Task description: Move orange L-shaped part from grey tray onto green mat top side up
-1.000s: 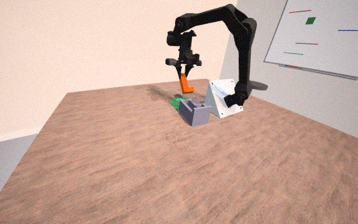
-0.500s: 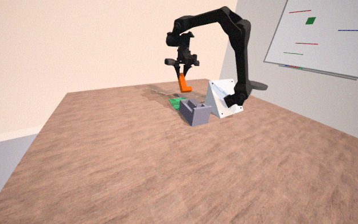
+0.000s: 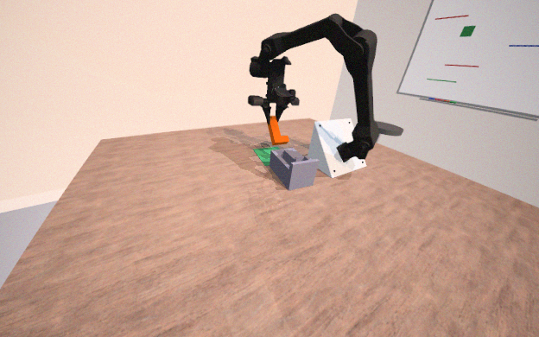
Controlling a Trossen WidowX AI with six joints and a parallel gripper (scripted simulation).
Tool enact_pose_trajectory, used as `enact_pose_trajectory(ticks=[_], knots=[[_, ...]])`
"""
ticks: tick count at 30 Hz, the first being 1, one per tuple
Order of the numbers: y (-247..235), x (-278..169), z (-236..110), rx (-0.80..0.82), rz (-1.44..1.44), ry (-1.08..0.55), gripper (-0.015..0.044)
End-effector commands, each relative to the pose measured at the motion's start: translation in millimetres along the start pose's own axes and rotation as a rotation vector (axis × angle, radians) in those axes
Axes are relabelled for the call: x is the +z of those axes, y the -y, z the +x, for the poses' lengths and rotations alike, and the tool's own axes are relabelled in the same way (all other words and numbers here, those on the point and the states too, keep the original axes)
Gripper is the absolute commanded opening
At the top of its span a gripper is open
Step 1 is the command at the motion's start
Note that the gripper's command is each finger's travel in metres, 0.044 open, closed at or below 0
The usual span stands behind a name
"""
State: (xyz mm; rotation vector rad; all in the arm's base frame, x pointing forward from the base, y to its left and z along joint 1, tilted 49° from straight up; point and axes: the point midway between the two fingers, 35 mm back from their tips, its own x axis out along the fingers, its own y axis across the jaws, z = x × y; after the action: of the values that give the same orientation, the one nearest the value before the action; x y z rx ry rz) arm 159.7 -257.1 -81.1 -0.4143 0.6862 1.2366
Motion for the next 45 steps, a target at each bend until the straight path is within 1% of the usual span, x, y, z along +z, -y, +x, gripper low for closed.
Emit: enact_pose_trajectory(ticks=[1, 30, 45], knots=[[0.6, 0.9, 6.6, -0.006, 0.005, 0.002, 0.0000], [0.9, 1.6, 52.3, -0.007, 0.004, 0.004, 0.0000], [0.9, 1.6, 53.3, -0.007, 0.004, 0.004, 0.0000]])
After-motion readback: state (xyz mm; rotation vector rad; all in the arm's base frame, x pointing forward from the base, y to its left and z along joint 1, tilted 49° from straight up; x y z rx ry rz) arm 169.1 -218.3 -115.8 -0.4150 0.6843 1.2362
